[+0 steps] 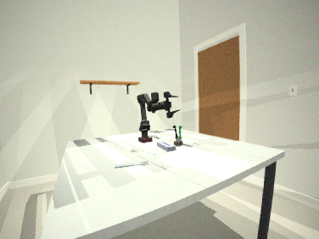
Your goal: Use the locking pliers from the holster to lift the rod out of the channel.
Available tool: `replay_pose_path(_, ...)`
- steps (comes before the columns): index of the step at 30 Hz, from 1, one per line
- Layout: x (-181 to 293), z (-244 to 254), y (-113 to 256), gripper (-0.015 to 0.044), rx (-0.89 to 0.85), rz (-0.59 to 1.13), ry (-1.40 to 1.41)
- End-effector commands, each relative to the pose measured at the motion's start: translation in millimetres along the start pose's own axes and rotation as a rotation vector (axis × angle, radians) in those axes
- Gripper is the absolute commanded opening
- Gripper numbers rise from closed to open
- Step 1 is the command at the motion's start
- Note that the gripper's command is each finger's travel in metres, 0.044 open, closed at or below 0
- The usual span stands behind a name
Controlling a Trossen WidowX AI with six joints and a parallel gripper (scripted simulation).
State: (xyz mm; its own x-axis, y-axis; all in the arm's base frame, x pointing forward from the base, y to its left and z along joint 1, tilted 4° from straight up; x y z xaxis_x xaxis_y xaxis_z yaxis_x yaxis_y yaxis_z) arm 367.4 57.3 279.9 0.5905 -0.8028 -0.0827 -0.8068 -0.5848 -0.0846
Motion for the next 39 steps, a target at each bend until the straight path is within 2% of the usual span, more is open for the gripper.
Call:
replay_pose_path(1, 1.9, -25.3, 26.3, 0.0440, 0.088, 0.244, -0.583)
replay_pose_path(7, 1.3, -44.7, 67.3, 0.0440, 0.330, 0.439, -1.155)
replay_pose_path(12, 0.3, -49.8, 87.5, 0.0440, 0.470, 0.492, -1.373)
replay_pose_path(32, 1.3, -48.1, 86.4, 0.0440, 0.465, 0.501, -1.391)
replay_pose_path(34, 9.5, -33.9, 77.0, 0.0440, 0.413, 0.581, -1.505)
replay_pose_path(39, 30.2, 23.6, 55.8, 0.0440, 0.262, 0.957, -1.896)
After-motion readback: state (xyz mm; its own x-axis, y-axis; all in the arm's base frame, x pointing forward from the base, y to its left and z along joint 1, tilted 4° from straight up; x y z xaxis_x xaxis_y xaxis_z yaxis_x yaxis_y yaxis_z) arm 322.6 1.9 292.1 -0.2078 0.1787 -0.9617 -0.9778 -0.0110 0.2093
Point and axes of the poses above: the point midway between the two fingers, 35 mm back from their tips, its own y axis back along the fingers, its own z axis across the jaws, x = y × z, the point moved 2 cm from there along y, back along the fingers, and after that the axes turned 1 degree about y, right-handed, at the moved point
